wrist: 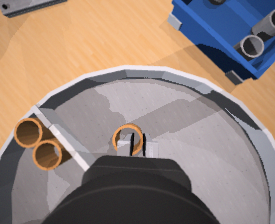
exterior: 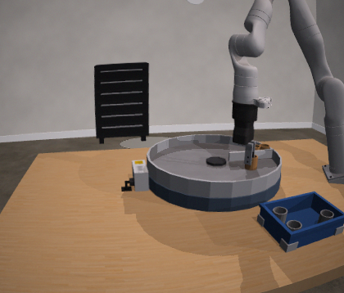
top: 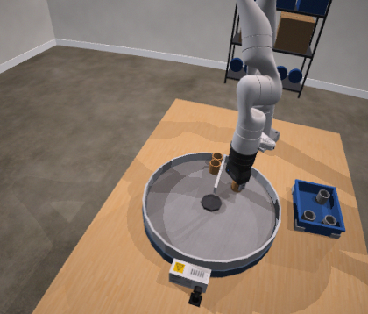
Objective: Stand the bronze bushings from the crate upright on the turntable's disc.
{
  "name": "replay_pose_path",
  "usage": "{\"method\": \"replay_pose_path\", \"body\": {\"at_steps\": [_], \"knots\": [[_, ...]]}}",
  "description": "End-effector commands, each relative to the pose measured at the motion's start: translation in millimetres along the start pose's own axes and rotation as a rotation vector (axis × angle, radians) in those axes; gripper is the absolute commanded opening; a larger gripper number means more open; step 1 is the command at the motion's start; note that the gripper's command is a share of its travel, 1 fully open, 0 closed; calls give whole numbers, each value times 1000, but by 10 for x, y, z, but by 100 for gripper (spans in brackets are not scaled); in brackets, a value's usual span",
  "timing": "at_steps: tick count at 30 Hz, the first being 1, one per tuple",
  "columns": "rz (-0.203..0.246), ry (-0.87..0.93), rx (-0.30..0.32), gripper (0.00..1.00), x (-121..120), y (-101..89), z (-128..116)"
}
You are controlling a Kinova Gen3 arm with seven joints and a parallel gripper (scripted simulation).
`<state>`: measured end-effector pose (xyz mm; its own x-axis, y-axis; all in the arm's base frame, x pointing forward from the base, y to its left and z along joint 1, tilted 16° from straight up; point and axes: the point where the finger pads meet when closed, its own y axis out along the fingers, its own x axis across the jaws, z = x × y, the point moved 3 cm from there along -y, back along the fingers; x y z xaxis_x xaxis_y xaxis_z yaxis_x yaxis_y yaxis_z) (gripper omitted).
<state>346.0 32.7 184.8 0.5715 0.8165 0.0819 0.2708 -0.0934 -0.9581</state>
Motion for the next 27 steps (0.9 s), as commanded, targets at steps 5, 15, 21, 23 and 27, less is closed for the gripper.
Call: {"method": "replay_pose_path", "body": {"at_steps": [5,15,21,23,27], "knots": [[-1,0,-1,38,1,-3,-3],[-1,0,-1,38,1,-219,-3],[-1,0,-1,38,0,-423,-4],[-1,0,-1,38,0,-445,-4],[-1,0,-1,38,0,-463,-4]]}}
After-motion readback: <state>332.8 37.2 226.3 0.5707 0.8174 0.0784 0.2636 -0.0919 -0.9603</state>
